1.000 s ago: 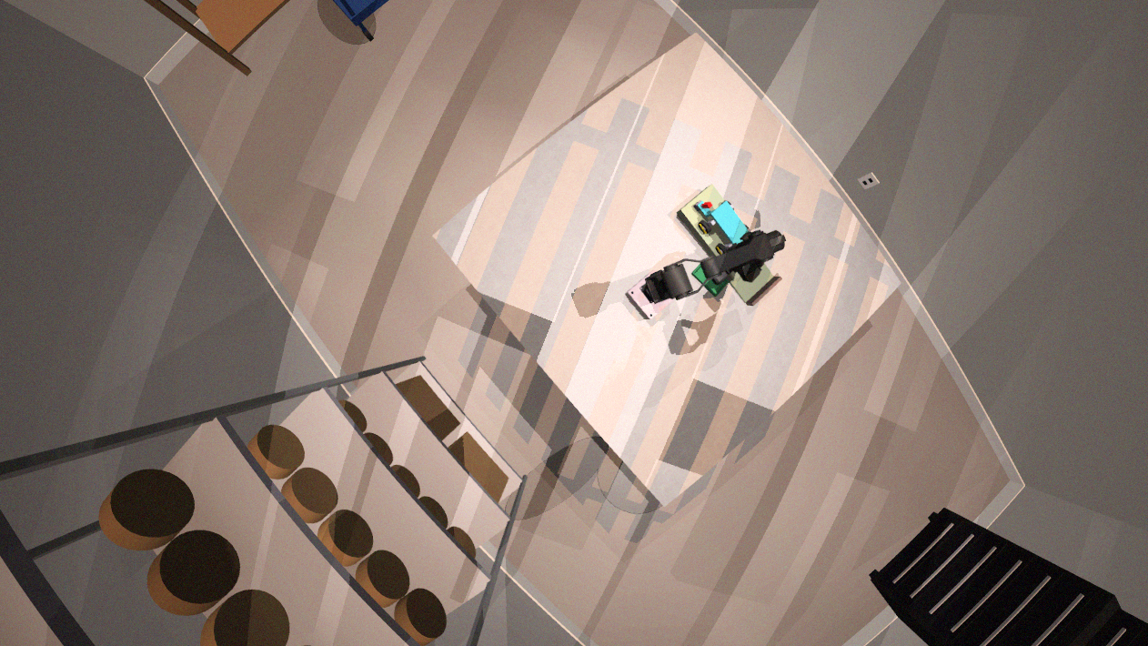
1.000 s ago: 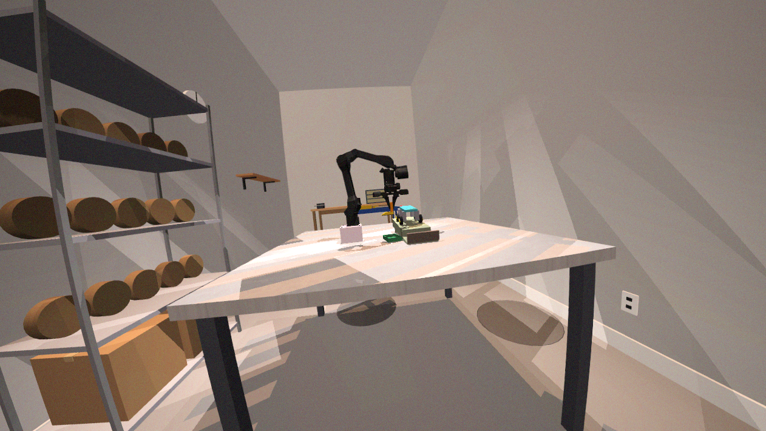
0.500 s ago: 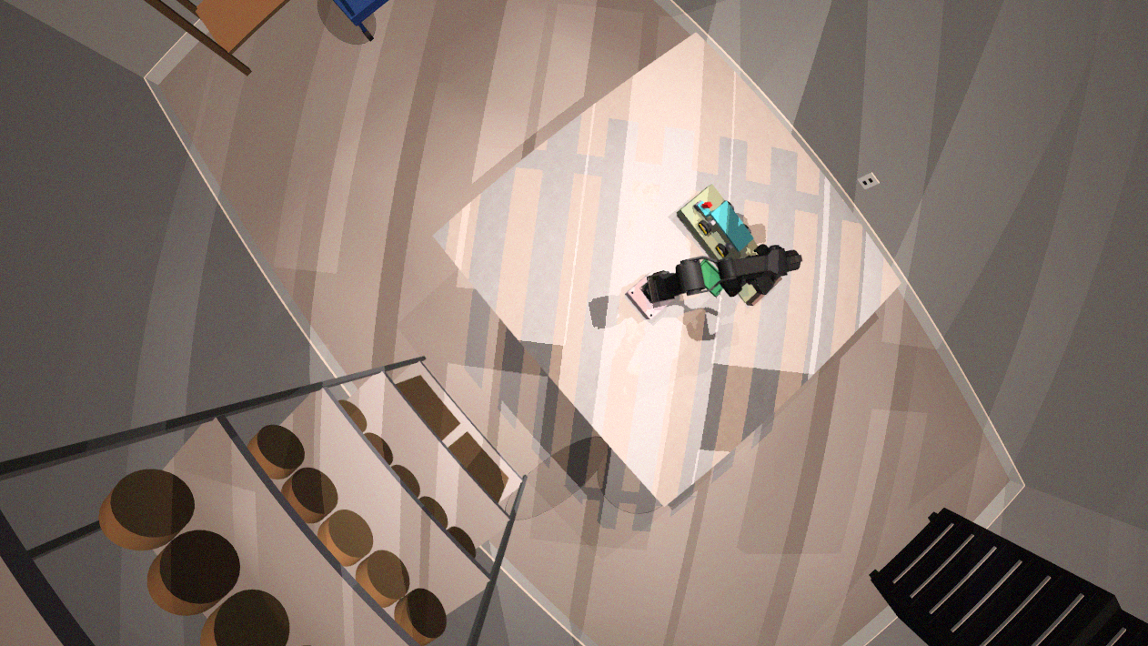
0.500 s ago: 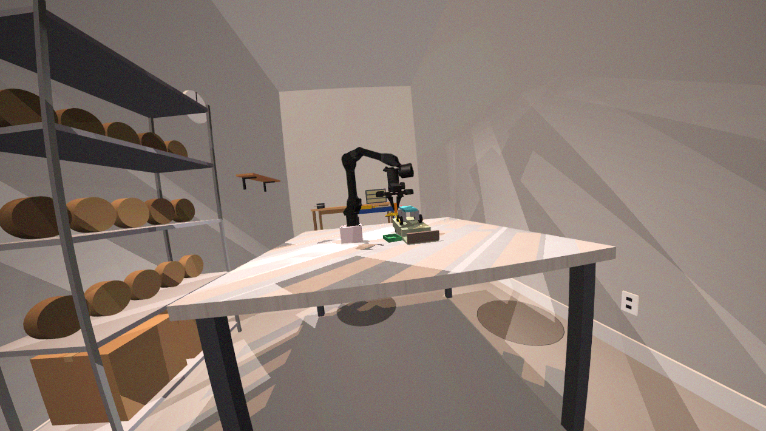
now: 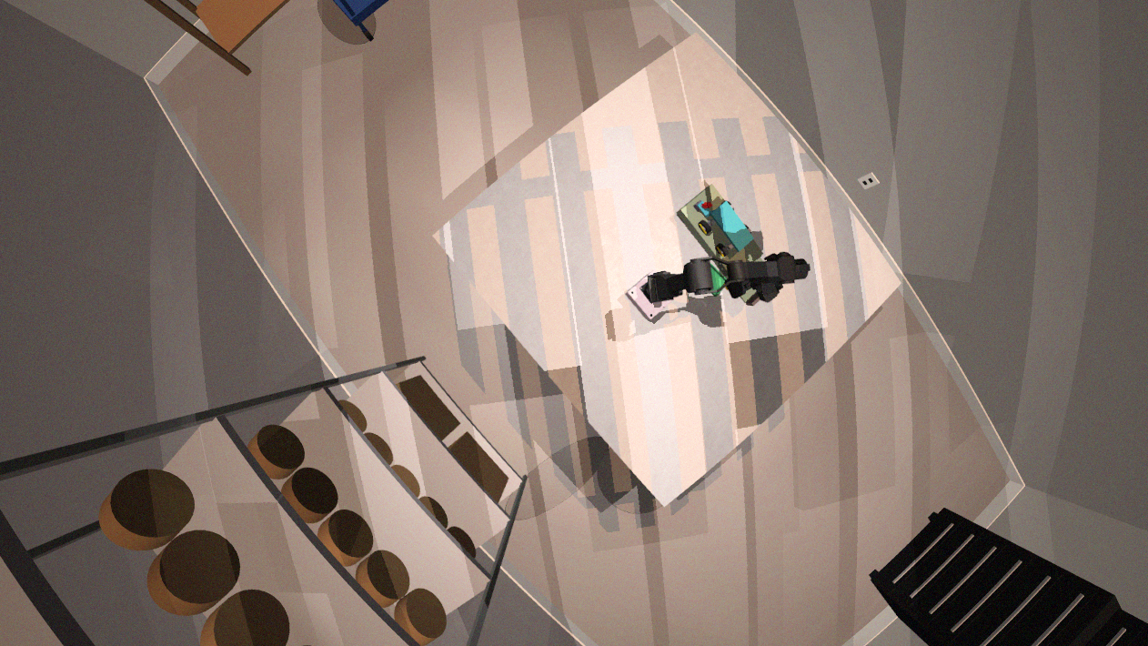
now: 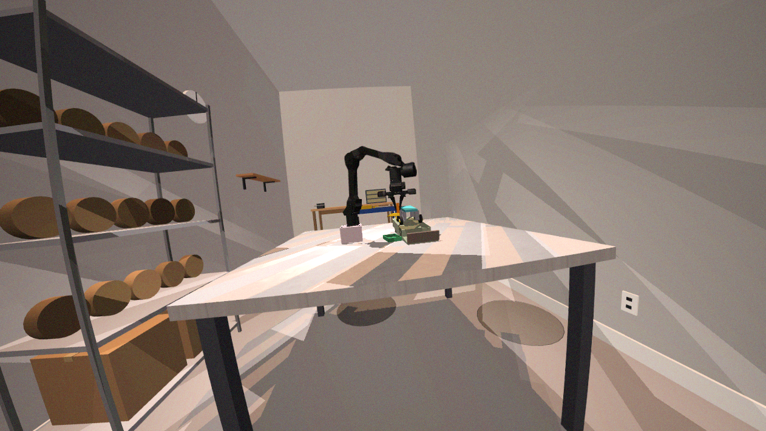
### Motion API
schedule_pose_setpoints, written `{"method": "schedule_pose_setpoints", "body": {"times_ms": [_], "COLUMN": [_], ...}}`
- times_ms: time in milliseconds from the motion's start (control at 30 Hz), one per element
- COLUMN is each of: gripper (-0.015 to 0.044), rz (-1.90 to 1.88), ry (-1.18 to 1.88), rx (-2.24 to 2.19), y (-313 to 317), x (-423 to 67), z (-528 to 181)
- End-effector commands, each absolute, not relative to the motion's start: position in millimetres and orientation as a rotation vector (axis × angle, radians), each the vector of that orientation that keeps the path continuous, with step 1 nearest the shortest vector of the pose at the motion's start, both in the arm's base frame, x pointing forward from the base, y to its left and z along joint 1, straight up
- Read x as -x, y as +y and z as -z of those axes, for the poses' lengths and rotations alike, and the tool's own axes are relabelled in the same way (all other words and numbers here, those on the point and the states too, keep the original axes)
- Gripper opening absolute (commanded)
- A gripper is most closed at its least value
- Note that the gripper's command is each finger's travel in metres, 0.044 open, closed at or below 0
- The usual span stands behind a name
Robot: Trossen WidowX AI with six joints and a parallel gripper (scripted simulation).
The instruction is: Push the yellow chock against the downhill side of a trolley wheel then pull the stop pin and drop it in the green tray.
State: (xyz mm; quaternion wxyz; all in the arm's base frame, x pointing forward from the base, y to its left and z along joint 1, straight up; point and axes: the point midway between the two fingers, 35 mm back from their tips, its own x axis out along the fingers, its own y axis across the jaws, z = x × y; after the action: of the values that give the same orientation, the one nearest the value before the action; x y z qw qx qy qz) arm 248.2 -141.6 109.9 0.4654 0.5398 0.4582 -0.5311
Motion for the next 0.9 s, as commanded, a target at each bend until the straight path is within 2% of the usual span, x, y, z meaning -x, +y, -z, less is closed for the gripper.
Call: {"method": "schedule_pose_setpoints", "body": {"times_ms": [0,867], "gripper": [0.0,0.0], "rz": [1.411,2.045], "ry": [1.055,0.427], "rx": [-1.444,-2.098], "y": [-142.5,-145.2], "x": [-249.0,-249.0], "z": [-110.4,-110.2]}}
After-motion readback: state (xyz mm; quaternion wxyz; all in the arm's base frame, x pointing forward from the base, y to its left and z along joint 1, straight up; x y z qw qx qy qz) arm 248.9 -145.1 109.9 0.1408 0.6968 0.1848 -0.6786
